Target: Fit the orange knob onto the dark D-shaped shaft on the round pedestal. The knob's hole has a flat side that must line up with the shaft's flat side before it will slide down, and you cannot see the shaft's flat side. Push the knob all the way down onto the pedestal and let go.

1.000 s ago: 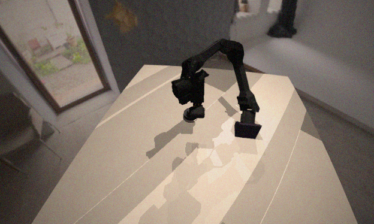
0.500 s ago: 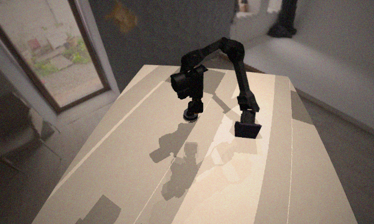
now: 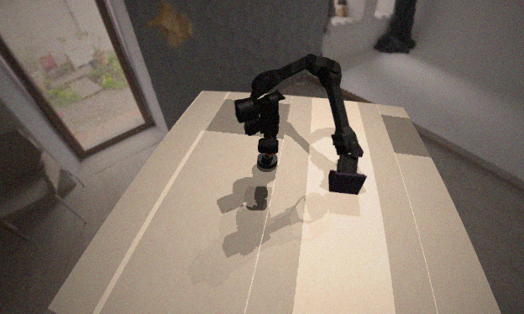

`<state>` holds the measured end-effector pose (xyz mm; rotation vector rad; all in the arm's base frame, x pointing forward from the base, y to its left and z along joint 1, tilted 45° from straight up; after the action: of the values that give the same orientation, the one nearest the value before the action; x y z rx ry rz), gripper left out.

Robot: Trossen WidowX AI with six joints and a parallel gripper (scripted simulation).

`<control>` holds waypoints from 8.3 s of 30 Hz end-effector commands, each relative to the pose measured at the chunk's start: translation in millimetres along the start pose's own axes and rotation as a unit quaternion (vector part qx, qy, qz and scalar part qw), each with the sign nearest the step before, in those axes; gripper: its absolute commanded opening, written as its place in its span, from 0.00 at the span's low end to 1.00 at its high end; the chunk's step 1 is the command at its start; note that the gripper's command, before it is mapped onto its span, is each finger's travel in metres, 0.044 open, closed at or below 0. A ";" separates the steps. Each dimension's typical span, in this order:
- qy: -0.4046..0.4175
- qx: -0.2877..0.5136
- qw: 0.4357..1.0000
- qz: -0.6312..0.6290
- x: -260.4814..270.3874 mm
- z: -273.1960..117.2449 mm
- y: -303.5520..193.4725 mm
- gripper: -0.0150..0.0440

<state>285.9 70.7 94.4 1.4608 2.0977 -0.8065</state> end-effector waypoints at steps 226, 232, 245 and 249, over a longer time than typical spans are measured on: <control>-0.010 0.002 0.973 -0.233 -57.9 44.9 3.9 0.25; -0.010 0.003 0.951 -0.308 -58.3 45.2 0.4 0.25; -0.010 0.003 0.951 -0.308 -58.8 49.6 -0.9 0.25; -0.010 0.003 0.951 -0.308 -58.7 48.6 -0.7 0.25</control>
<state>306.3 -2.9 97.2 0.7807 2.5674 -1.0334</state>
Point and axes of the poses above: the point midway between the two fingers, 35 mm back from their tips, its own z axis out along the fingers, its own x axis across the jaws, y = z × x, the point moved 2 cm from there along -z, back along the fingers, and after that the axes turned 12 degrees about -z, right-handed, at the moved point
